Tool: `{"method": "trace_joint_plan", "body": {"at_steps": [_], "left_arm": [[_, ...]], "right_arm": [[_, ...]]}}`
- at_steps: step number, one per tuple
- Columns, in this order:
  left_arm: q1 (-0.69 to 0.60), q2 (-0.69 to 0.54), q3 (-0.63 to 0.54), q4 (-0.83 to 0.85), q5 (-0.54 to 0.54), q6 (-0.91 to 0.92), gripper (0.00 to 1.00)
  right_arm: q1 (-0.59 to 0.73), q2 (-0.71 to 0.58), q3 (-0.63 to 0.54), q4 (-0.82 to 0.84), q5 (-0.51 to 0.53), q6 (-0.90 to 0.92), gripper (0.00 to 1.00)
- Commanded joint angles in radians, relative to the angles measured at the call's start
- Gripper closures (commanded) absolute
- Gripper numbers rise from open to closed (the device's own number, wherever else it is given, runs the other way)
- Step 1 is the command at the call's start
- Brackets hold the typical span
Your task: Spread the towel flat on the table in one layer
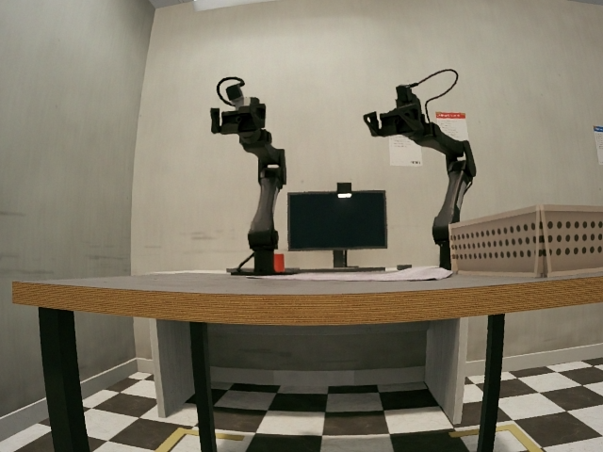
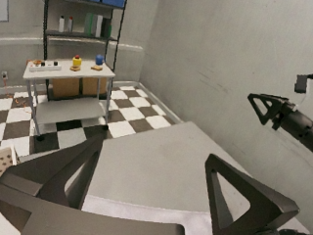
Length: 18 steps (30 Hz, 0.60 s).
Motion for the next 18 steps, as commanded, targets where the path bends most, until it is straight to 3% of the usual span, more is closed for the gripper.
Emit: {"method": "trace_joint_plan", "body": {"at_steps": [1,3,5,6,8,9,11,13,18], "left_arm": [[0.068,0.010,-0.022,0.102,-0.038,0.041,0.00],[0.204,0.003,0.012,0.106,0.101,0.049,0.00],[0.230,0.003,0.010,0.110,-0.044,0.042,0.00],[0.318,0.003,0.010,0.111,0.055,0.046,0.00],[0.318,0.003,0.010,0.111,0.055,0.046,0.00],[0.388,0.016,0.015,0.120,0.122,0.039,0.00],[0.406,0.010,0.012,0.116,-0.037,0.042,0.00],[0.548,0.008,0.011,0.116,0.112,0.035,0.00],[0.557,0.021,0.016,0.108,0.138,0.031,0.00]], "right_arm": [[-0.005,-0.005,0.037,-0.017,0.022,-0.002,0.00],[-0.004,-0.005,0.037,-0.017,0.022,-0.002,0.00],[-0.004,-0.005,0.037,-0.017,0.022,-0.002,0.00],[-0.004,-0.005,0.037,-0.017,0.022,-0.002,0.00],[-0.004,-0.005,0.037,-0.017,0.022,-0.002,0.00],[-0.004,-0.005,0.037,-0.017,0.015,-0.002,0.00],[-0.004,-0.005,0.037,-0.017,0.015,-0.002,0.00],[-0.004,-0.005,0.037,-0.017,0.015,-0.002,0.00],[-0.004,-0.005,0.037,-0.017,0.015,-0.002,0.00]]}}
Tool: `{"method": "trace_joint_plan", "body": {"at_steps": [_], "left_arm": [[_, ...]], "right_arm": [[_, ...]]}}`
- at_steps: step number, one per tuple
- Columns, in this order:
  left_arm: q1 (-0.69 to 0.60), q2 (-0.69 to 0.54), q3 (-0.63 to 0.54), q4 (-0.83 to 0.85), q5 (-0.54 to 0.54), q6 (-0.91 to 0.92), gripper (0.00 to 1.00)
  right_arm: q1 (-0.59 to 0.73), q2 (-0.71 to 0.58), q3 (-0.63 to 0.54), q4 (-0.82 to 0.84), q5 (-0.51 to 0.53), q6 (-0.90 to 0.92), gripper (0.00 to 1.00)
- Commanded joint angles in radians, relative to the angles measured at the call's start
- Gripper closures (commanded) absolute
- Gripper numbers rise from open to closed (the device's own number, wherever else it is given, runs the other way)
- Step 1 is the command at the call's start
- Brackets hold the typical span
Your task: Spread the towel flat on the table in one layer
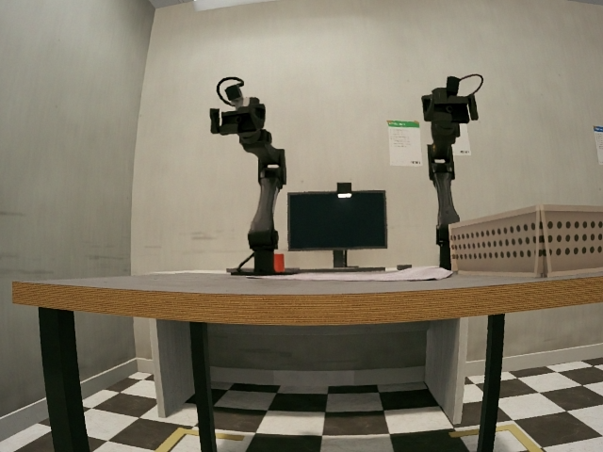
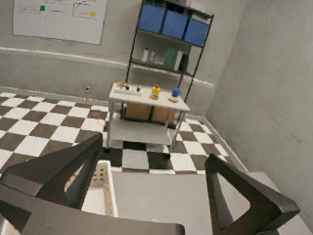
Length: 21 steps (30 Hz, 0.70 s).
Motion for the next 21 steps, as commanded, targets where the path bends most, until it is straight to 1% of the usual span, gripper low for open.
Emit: {"method": "trace_joint_plan", "body": {"at_steps": [1,7,8,13,18,21], "left_arm": [[-0.004,0.021,0.029,0.000,0.050,0.000,0.00],[-0.003,0.022,0.029,0.001,0.052,0.000,0.00],[0.010,-0.022,-0.023,-0.029,0.071,0.023,0.66],[0.020,-0.058,-0.075,-0.122,0.160,0.107,0.66],[0.010,-0.081,-0.119,-0.223,0.233,0.206,0.66],[-0.004,-0.085,-0.136,-0.287,0.267,0.271,0.66]], "right_arm": [[-0.004,-0.004,0.037,-0.013,0.003,-0.002,0.00],[-0.004,-0.004,0.037,-0.013,0.003,-0.002,0.00],[0.006,-0.039,0.031,-0.049,-0.021,-0.022,0.66],[0.024,-0.113,-0.018,-0.230,-0.078,-0.095,0.66],[0.057,-0.180,0.006,-0.417,-0.108,-0.170,0.66],[0.089,-0.207,0.015,-0.531,-0.097,-0.214,0.66]]}}
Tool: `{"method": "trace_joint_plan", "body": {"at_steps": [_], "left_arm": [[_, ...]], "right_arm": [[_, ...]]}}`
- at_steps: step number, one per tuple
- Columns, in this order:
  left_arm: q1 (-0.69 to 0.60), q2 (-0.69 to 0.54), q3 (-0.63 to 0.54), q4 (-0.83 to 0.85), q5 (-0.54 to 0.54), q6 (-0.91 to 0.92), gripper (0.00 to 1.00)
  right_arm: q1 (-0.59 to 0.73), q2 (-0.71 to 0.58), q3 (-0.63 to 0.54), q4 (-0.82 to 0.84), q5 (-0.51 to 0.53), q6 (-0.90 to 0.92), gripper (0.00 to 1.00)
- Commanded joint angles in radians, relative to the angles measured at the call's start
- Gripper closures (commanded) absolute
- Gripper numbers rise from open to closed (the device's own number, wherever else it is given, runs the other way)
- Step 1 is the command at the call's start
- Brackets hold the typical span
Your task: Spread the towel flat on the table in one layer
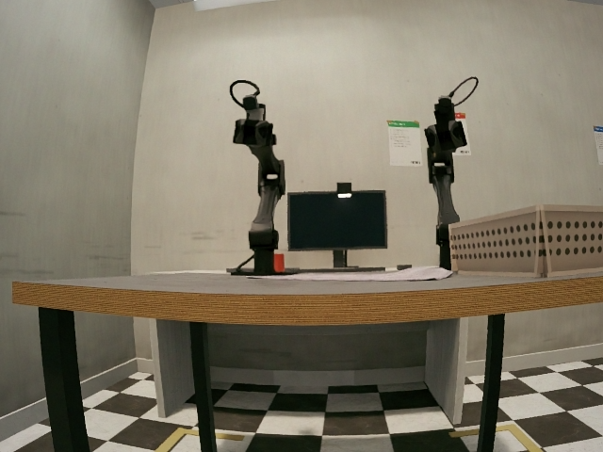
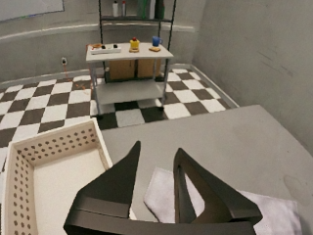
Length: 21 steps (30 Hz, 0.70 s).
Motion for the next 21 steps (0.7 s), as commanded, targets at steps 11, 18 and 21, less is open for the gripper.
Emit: {"method": "trace_joint_plan", "body": {"at_steps": [11,18,21], "left_arm": [[-0.067,0.026,-0.063,-0.284,0.096,0.279,0.66],[-0.148,0.100,-0.093,-0.378,0.052,0.396,0.66],[-0.171,0.124,-0.060,-0.375,0.035,0.402,0.66]], "right_arm": [[0.202,-0.053,0.036,-0.483,0.062,-0.139,0.66],[0.420,0.003,0.037,-0.670,0.169,-0.085,0.66],[0.472,0.015,0.035,-0.695,0.198,-0.053,0.66]]}}
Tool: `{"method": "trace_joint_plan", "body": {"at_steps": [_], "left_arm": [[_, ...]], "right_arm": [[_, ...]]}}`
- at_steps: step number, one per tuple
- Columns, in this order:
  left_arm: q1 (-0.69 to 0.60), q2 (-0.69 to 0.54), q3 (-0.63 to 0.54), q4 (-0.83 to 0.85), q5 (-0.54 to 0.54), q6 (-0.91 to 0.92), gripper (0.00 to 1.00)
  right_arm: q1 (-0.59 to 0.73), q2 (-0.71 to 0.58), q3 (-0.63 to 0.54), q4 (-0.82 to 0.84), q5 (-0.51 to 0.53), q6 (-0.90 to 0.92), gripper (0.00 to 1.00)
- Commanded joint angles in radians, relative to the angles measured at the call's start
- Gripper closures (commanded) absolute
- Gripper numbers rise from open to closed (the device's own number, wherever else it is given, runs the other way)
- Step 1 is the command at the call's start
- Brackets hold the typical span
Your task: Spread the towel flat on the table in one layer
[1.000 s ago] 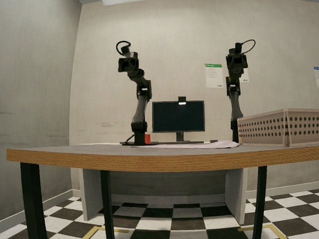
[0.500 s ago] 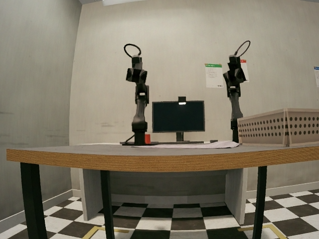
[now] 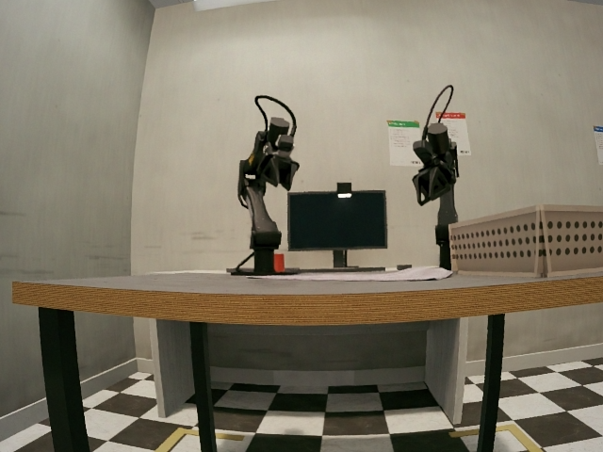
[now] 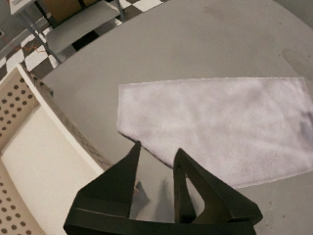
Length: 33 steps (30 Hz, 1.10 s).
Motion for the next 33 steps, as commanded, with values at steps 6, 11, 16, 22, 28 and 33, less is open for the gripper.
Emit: {"method": "trace_joint_plan", "body": {"at_steps": [6,11,16,22,28,33], "left_arm": [[-0.108,0.127,-0.032,-0.084,-0.065,0.121,0.66],[-0.185,0.249,-0.030,-0.087,-0.105,0.157,0.66],[-0.234,0.338,-0.014,-0.056,-0.127,0.171,0.66],[-0.257,0.497,0.143,-0.227,-0.146,0.259,0.66],[-0.266,0.579,0.241,-0.335,-0.160,0.310,0.66],[-0.264,0.583,0.242,-0.338,-0.162,0.309,0.66]], "right_arm": [[0.239,0.084,-0.017,-0.202,0.111,0.124,0.66],[0.381,0.163,-0.043,-0.257,0.109,0.207,0.66],[0.453,0.221,-0.062,-0.272,0.071,0.249,0.66],[0.590,0.344,-0.113,-0.224,0.008,0.322,0.66],[0.790,0.382,-0.227,-0.086,0.031,0.515,0.66],[0.888,0.419,-0.271,-0.013,0.037,0.612,0.66]]}}
